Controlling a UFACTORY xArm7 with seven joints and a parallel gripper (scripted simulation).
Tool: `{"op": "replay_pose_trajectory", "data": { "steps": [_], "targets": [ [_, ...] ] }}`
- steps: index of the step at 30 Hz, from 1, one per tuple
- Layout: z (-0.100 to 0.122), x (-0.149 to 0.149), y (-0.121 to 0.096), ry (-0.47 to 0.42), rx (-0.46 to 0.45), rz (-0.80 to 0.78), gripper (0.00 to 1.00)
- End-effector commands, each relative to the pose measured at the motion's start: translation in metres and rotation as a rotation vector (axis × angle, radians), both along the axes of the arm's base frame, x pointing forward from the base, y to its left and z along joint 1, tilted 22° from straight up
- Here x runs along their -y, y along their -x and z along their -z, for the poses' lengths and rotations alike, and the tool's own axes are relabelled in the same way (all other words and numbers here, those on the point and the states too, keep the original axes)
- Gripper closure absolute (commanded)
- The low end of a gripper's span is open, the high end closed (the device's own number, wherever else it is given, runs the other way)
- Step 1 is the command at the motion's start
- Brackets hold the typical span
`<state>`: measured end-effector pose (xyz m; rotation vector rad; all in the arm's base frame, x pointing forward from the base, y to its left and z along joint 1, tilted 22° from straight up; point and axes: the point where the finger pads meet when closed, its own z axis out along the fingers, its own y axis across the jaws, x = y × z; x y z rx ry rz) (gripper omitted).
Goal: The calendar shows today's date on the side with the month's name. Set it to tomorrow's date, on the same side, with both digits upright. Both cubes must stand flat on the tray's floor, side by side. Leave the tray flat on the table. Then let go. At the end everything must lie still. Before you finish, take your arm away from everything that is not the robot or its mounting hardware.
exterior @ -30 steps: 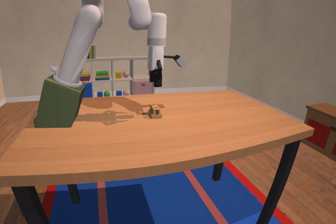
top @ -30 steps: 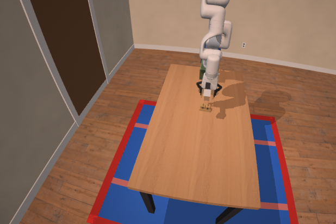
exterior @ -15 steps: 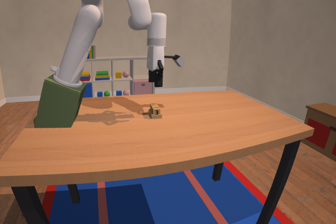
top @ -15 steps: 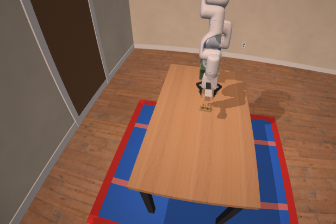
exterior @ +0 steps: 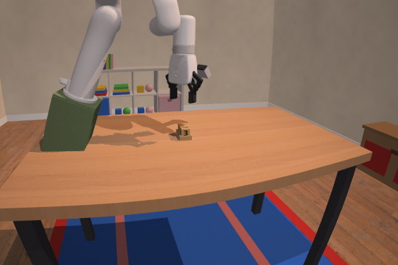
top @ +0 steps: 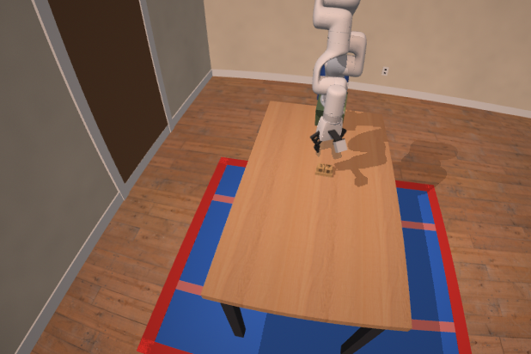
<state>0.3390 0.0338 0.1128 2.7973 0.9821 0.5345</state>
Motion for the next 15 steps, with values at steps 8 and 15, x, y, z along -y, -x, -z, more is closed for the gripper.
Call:
{"op": "replay_pose_trajectory", "data": {
  "steps": [8, 15],
  "targets": [
    [0.0021, 0.0053, 0.0029, 0.135, 0.001, -0.369, 0.00],
    [0.0041, 0.0076, 0.0053, 0.210, 0.001, -0.554, 0.00]
  ]
}}
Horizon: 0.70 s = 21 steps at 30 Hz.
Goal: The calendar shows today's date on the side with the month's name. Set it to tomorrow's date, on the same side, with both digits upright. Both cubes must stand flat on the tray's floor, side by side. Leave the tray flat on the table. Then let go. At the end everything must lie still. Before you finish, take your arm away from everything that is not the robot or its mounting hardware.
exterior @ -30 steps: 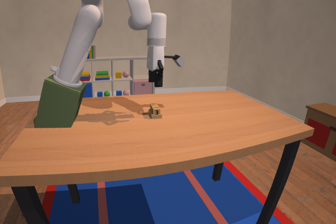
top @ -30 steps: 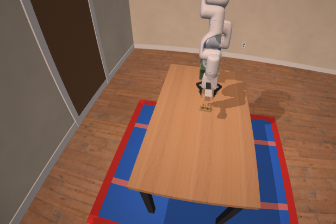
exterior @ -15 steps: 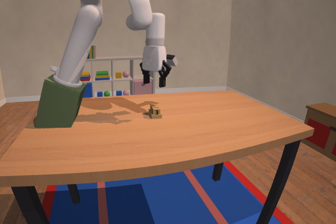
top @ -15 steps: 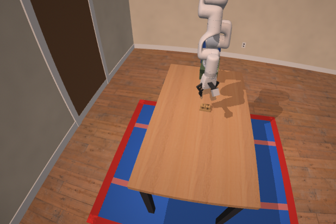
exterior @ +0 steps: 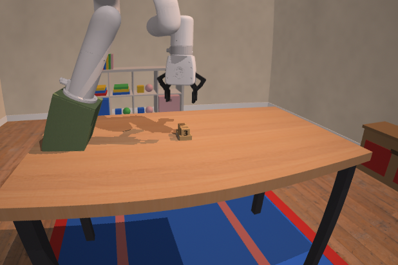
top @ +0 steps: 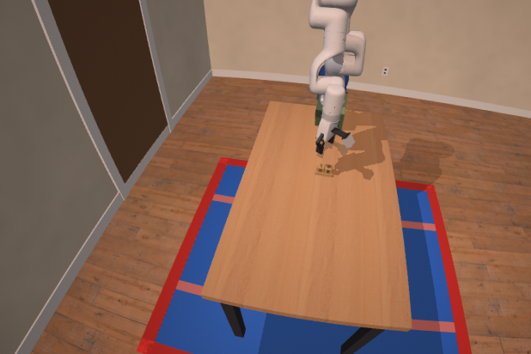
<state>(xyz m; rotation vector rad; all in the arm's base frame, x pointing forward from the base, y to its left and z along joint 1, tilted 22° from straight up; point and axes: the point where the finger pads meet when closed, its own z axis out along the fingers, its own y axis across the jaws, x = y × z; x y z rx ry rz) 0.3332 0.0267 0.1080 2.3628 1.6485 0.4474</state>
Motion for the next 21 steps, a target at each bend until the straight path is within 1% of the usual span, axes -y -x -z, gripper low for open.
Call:
{"op": "replay_pose_trajectory", "data": {
  "steps": [1, 4, 5, 6, 10, 11, 14, 17, 18, 19, 21],
  "targets": [
    [0.0004, 0.0015, 0.0007, 0.041, -0.002, -0.145, 0.00],
    [0.0015, 0.0025, 0.0020, 0.078, -0.003, -0.238, 0.00],
    [0.0015, 0.0025, 0.0020, 0.078, -0.003, -0.239, 0.00],
    [0.0025, 0.0032, 0.0031, 0.108, -0.003, -0.313, 0.00],
    [0.0040, 0.0042, 0.0047, 0.153, -0.003, -0.427, 0.00],
    [0.0048, 0.0047, 0.0056, 0.176, -0.003, -0.485, 0.00],
    [0.0063, 0.0055, 0.0073, 0.218, -0.003, -0.591, 0.00],
    [0.0066, 0.0056, 0.0076, 0.225, -0.003, -0.610, 0.00],
    [0.0079, 0.0061, 0.0090, 0.260, -0.003, -0.697, 0.00],
    [0.0086, 0.0064, 0.0097, 0.278, -0.003, -0.744, 0.00],
    [0.0092, 0.0066, 0.0104, 0.292, -0.003, -0.781, 0.00]
  ]
}}
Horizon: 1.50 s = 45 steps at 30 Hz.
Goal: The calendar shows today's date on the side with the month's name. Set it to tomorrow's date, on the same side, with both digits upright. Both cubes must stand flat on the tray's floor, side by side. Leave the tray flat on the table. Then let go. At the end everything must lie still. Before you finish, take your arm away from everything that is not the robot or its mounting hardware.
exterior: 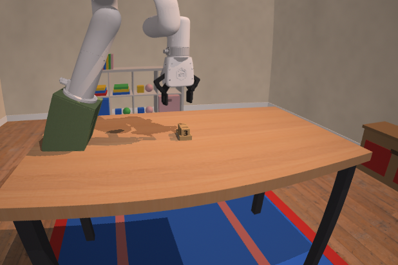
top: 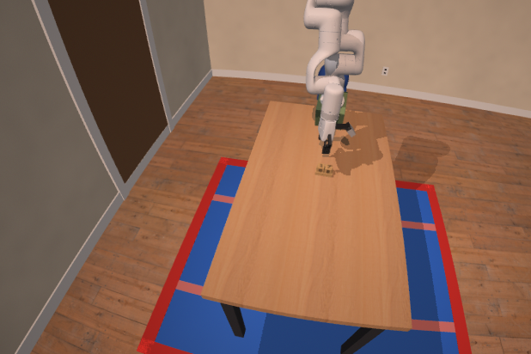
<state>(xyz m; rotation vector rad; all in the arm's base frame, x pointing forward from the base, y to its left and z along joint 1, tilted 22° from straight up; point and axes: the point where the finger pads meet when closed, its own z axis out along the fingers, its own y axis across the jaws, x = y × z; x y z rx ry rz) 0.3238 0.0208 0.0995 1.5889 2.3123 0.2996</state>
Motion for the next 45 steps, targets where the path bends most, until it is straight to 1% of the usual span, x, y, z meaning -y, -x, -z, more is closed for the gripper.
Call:
{"op": "replay_pose_trajectory", "data": {
  "steps": [1, 9, 10, 11, 13, 16, 20, 23, 35, 45],
  "targets": [
    [0.002, 0.001, 0.002, 0.048, -0.005, -0.167, 0.00],
    [0.006, 0.002, 0.007, 0.159, -0.004, -0.455, 0.00],
    [0.006, 0.002, 0.007, 0.164, -0.003, -0.469, 0.00],
    [0.007, 0.002, 0.008, 0.186, -0.003, -0.524, 0.00],
    [0.007, 0.002, 0.008, 0.186, -0.003, -0.524, 0.00],
    [0.010, 0.002, 0.011, 0.235, -0.002, -0.654, 0.00],
    [0.011, 0.002, 0.013, 0.270, 0.000, -0.747, 0.00],
    [0.012, 0.002, 0.013, 0.278, 0.000, -0.768, 0.00],
    [0.013, 0.002, 0.012, 0.279, 0.000, -0.770, 0.00],
    [0.027, 0.002, 0.007, 0.279, 0.000, -0.770, 0.00]
  ]
}}
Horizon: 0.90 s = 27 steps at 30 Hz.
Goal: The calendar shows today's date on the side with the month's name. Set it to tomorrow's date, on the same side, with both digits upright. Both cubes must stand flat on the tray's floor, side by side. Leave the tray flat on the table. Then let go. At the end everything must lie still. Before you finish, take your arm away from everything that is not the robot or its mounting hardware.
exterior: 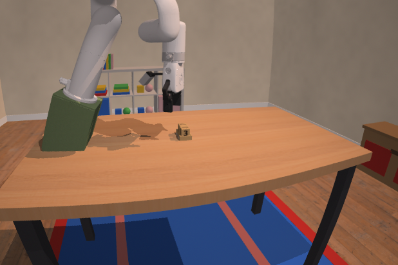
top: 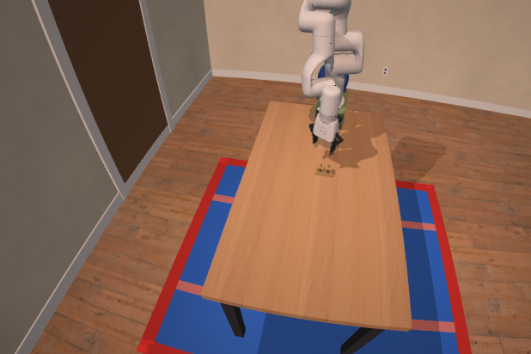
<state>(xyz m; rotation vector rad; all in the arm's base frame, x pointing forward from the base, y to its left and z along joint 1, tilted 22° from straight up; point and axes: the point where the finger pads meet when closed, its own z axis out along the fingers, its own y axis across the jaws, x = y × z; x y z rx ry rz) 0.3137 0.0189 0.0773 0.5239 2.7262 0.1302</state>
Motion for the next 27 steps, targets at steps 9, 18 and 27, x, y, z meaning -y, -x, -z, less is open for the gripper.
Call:
{"op": "replay_pose_trajectory", "data": {
  "steps": [9, 18, 27],
  "targets": [
    [0.022, 0.000, -0.010, 0.001, 0.004, 0.001, 0.00],
    [0.030, 0.000, -0.014, 0.001, 0.005, 0.001, 0.00],
    [0.034, -0.002, -0.015, 0.000, 0.005, 0.000, 0.00]
  ]
}}
